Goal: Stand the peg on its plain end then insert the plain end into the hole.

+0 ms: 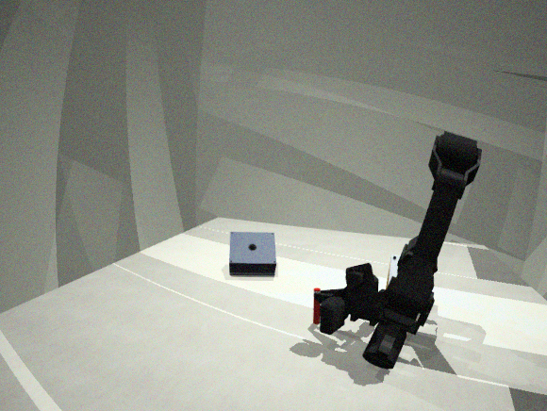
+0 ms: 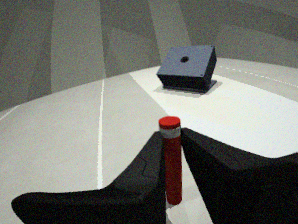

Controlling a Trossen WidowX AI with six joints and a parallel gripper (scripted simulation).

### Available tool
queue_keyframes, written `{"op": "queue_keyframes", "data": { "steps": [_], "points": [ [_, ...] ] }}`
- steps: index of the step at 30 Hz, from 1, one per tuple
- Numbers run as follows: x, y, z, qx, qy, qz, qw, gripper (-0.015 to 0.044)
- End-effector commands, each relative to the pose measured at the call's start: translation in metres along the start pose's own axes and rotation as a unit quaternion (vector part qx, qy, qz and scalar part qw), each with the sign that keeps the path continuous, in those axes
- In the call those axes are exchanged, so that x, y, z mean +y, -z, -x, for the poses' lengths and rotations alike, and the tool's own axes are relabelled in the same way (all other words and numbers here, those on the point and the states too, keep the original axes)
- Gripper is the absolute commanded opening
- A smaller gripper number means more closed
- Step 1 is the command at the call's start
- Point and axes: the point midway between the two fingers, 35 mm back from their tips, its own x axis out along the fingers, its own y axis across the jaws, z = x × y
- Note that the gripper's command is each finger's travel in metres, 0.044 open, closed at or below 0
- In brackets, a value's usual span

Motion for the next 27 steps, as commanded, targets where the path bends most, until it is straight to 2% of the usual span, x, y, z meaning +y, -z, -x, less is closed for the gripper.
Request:
{"op": "queue_keyframes", "data": {
  "steps": [1, 8, 9, 12, 27],
  "points": [
    [0.0001, 0.0022, 0.0010, 0.001, 0.000, 0.000, 1.000, 0.0049],
    [-0.0002, 0.0028, 0.0018, -0.005, -0.001, -0.001, 1.000, 0.0049],
    [-0.0003, 0.0006, 0.0010, -0.006, -0.001, -0.001, 1.000, 0.0056],
    [-0.0003, 0.0006, 0.0010, -0.006, -0.002, -0.001, 1.000, 0.0130],
    [-0.0003, 0.0006, 0.0010, -0.006, -0.002, -0.001, 1.000, 0.0130]
  ]
}}
